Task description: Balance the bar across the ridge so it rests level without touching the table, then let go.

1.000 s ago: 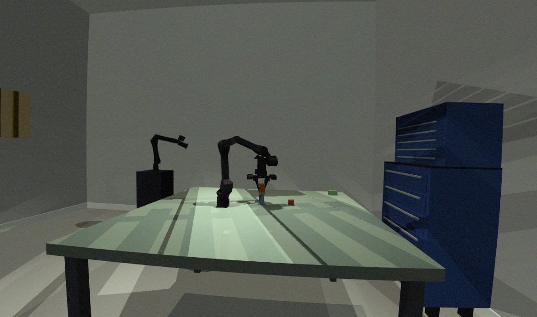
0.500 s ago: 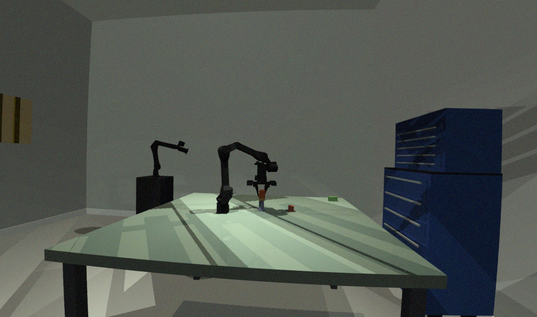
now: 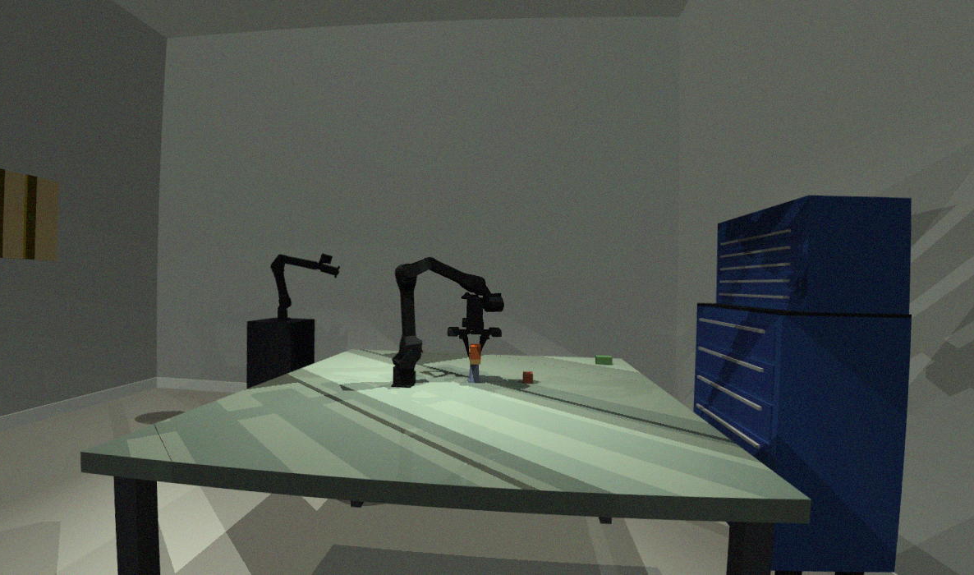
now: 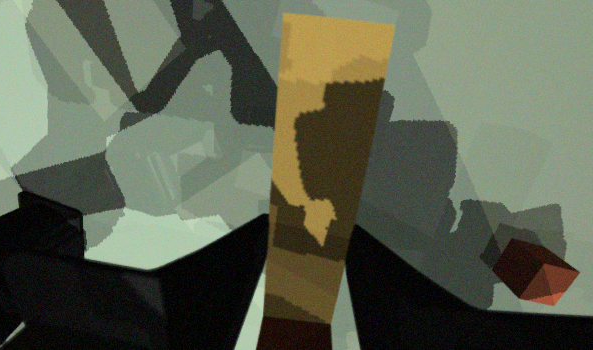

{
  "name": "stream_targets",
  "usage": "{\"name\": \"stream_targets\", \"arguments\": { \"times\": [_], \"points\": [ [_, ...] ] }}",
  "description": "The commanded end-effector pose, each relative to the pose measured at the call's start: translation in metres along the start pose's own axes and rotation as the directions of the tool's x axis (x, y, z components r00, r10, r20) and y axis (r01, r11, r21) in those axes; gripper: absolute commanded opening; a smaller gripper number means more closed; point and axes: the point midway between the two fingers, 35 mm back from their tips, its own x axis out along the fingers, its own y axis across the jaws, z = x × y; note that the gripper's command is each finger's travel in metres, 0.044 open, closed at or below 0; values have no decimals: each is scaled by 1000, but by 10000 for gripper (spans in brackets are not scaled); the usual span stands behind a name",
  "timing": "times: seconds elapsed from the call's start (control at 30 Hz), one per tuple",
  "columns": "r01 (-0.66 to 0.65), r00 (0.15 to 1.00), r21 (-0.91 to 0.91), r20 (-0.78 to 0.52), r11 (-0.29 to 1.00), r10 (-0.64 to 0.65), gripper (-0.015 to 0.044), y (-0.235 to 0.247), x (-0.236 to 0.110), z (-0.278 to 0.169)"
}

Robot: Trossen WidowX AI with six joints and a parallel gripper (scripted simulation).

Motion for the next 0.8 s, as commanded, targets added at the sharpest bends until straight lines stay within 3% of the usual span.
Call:
{"name": "stream_targets", "arguments": {
  "times": [0.0,0.77],
  "points": [
    [3,1000,1,-1,1000,-3,0,-1,0,0],
    [3,1000,1,-1,1000,-3,0,-1,2,0]
  ]
}}
